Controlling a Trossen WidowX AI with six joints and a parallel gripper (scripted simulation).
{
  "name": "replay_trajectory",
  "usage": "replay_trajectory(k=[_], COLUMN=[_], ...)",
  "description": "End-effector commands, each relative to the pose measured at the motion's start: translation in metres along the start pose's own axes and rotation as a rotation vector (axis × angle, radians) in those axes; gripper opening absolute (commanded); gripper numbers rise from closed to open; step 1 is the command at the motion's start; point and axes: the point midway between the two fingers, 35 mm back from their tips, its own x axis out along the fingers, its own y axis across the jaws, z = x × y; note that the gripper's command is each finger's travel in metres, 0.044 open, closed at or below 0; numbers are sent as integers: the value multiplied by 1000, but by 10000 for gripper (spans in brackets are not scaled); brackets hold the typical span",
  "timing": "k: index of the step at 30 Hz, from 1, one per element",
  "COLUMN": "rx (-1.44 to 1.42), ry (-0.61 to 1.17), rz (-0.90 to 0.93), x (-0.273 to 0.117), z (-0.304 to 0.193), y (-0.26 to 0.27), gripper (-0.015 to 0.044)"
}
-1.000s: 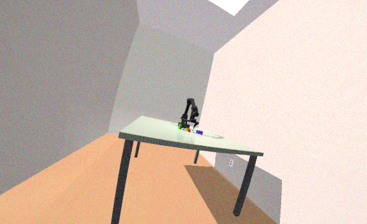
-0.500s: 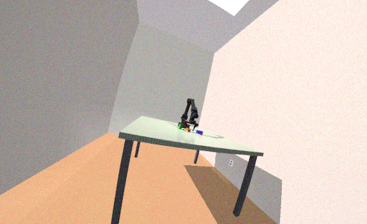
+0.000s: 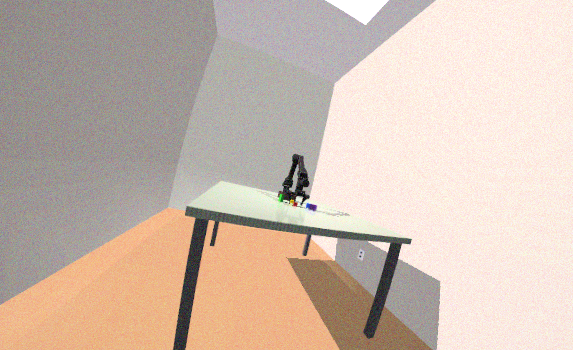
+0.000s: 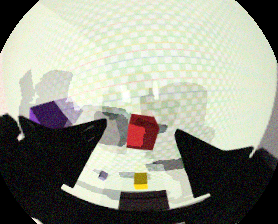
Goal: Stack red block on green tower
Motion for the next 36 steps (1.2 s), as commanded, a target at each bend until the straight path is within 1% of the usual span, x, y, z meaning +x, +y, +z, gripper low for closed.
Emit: replay_trajectory(k=[1, 8, 20, 27, 30, 36], rx=[-1, -1, -1, -1, -1, -1], ry=[5, 5, 5, 5, 4, 4], rz=[5, 5, 5, 5, 5, 5], x=[1, 1, 1, 1, -6, -38], z=[-1, -1, -1, -1, -1, 0], y=[1, 1, 1, 1, 1, 0], gripper=[440, 440, 125, 78, 0, 0])
